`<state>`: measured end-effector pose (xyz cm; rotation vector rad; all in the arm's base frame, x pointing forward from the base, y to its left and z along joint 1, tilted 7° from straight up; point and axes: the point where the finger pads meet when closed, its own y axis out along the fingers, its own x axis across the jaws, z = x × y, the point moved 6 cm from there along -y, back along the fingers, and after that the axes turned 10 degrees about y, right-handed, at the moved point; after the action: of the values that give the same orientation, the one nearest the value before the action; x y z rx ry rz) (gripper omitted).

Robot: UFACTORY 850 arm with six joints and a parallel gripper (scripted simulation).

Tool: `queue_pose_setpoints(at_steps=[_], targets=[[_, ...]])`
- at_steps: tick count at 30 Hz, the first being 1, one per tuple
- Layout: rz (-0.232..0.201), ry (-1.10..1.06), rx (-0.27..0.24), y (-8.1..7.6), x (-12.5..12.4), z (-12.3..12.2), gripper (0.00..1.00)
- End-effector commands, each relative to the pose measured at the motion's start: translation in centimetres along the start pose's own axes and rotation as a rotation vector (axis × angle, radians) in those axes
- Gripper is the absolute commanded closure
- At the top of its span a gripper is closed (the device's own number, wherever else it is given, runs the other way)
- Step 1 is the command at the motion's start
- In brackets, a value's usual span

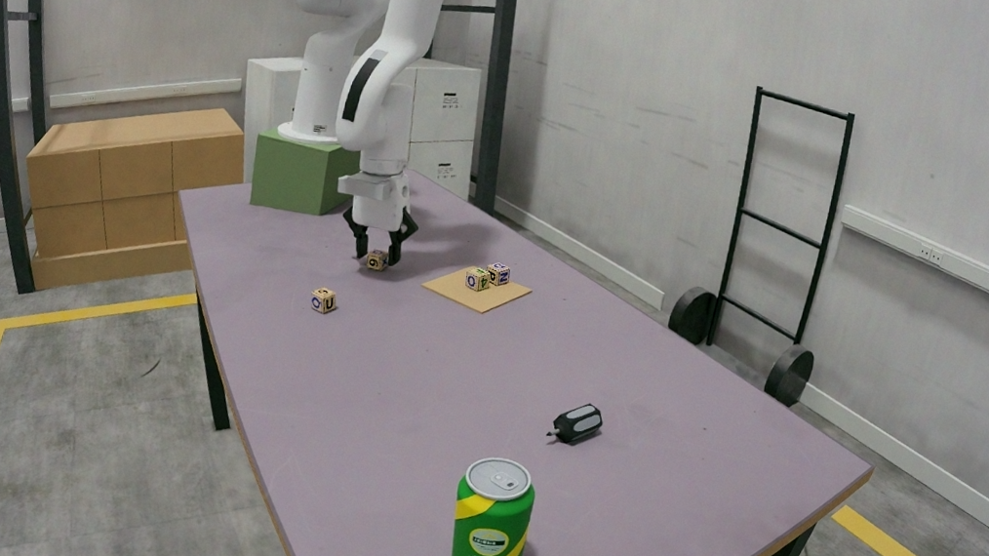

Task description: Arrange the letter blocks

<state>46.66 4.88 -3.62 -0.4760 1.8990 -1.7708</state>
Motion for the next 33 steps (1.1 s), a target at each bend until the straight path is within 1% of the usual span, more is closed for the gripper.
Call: queue_pose_setpoints(at_steps=[1, 6, 33], targets=[[0.001, 0.000, 0.002, 0.53, -0.06, 0.03, 0.31], [0.001, 0.000, 0.002, 0.92, -0.05, 0.03, 0.31], [0.001, 0.000, 0.002, 0.94, -0.05, 0.03, 0.31]])
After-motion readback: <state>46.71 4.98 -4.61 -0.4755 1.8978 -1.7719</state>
